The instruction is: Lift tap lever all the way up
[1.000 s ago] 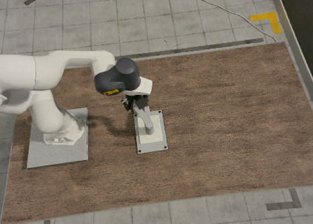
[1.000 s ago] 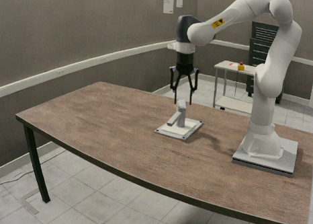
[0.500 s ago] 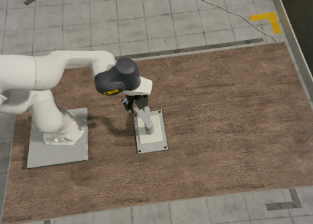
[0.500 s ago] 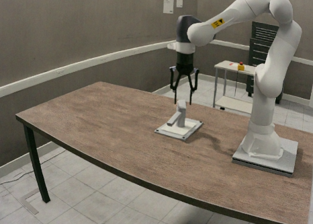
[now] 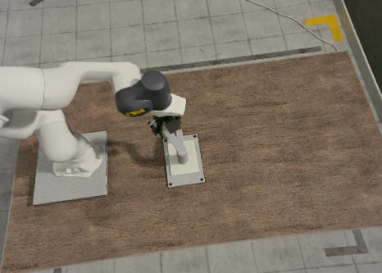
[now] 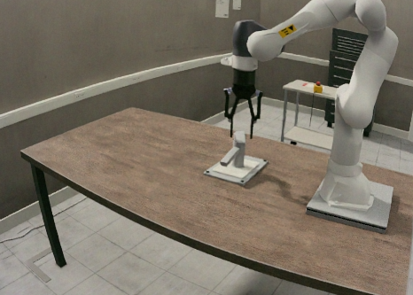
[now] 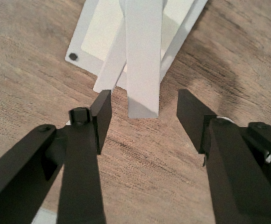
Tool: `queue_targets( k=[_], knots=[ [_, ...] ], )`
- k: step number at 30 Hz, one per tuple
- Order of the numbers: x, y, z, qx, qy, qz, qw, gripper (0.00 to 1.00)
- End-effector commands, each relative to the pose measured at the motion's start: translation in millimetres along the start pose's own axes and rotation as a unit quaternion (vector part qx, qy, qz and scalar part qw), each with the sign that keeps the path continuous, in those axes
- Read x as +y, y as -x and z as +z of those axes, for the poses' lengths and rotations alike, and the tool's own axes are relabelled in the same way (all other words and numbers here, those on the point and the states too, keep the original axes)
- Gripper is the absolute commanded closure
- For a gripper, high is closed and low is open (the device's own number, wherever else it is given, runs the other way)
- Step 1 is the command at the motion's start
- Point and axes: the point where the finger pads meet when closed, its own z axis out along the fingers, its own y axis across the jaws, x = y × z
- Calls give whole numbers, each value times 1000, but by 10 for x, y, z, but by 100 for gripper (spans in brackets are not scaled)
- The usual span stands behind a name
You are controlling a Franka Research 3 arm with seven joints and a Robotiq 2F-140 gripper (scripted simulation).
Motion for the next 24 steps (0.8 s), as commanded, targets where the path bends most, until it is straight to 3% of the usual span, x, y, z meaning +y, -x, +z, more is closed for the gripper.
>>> queue_targets(
  k=[1,24],
  knots=[
    [1,-8,25,1,0,-1,1000,52],
    [1,-9,294,1,0,-1,1000,52]
  ],
)
